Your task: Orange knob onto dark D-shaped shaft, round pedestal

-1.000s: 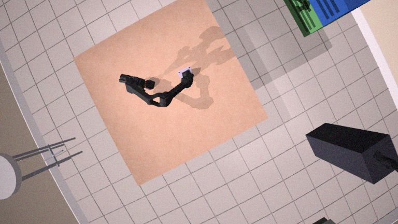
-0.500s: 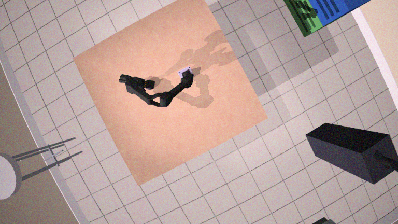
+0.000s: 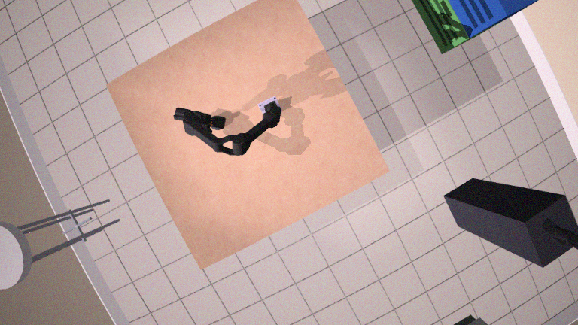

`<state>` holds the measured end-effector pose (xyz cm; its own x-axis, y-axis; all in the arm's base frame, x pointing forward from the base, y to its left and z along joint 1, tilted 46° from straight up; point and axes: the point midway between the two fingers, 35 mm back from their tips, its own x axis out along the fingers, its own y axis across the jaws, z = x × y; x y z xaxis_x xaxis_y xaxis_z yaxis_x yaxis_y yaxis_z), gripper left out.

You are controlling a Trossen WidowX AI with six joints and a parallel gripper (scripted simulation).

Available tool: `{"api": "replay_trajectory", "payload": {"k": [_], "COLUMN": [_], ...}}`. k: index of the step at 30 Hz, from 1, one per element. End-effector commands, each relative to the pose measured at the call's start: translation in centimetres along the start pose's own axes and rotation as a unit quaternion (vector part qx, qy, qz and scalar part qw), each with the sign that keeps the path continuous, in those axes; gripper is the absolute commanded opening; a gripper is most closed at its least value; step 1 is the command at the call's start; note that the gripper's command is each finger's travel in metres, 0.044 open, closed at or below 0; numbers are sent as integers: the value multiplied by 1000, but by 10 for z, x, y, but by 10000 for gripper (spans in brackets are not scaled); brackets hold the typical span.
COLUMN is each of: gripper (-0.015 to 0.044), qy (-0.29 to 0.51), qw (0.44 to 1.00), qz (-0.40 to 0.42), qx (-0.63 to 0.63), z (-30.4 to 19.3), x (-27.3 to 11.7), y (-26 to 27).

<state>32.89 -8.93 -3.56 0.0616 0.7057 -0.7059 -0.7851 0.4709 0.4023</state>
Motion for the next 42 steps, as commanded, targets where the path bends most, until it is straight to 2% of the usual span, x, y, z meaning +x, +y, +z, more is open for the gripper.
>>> {"api": "replay_trajectory", "payload": {"k": [1,13,20,42], "gripper": [0,0,0,0], "qy": [-1,-1,-1,-1], "qw": [1000,1000,994,994], "qz": [-1,-1,-1,-1], "qx": [-1,-5,-105,-105], "z": [1,2,3,1], "x": [0,-4,-6,-2], "y": [-1,-2,-5,1]}}
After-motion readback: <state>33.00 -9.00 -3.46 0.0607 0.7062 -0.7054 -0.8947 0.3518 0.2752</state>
